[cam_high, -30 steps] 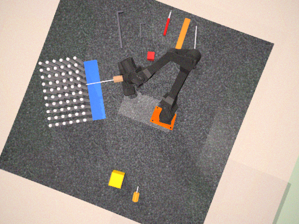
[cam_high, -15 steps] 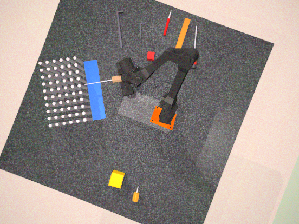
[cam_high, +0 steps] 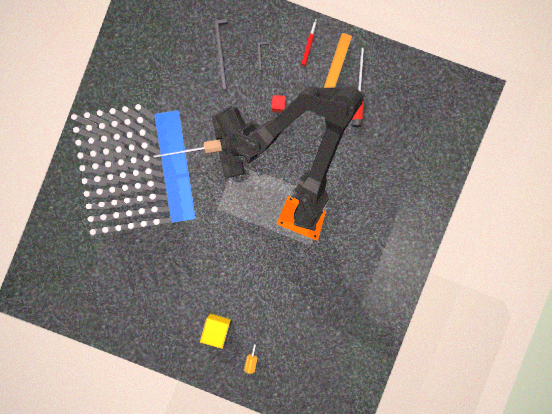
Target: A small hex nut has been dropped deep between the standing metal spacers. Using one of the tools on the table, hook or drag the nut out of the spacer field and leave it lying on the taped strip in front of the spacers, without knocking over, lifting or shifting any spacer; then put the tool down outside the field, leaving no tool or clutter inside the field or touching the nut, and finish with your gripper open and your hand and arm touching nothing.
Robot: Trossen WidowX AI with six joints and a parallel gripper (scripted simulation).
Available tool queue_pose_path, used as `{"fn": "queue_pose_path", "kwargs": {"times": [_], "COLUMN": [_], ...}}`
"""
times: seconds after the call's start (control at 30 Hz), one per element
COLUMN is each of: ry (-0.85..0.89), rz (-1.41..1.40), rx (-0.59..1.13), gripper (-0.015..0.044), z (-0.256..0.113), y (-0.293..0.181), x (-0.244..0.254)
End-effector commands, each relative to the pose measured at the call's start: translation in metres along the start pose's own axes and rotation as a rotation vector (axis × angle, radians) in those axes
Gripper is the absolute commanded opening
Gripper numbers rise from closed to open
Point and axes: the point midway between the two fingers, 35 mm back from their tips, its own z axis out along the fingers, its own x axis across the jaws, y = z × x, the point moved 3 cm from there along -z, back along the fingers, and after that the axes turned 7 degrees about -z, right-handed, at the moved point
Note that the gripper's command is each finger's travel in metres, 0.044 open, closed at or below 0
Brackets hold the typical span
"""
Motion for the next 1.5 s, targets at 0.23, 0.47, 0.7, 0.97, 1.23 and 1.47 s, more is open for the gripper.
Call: {"fn": "queue_pose_path", "kwargs": {"times": [0.23, 0.47, 0.7, 0.97, 1.23, 1.47], "ry": [0.01, 0.01, 0.01, 0.01, 0.011, 0.011], "rz": [0.009, 0.01, 0.01, 0.01, 0.011, 0.011], "rx": [0.003, 0.003, 0.004, 0.004, 0.004, 0.004], "gripper": [0.0, 0.0, 0.0, 0.0, 0.0, 0.0], "z": [0.003, 0.005, 0.007, 0.009, 0.012, 0.014], "y": [-0.007, -0.011, -0.014, -0.019, -0.023, -0.027], "x": [0.004, 0.005, 0.005, 0.006, 0.007, 0.007]}}
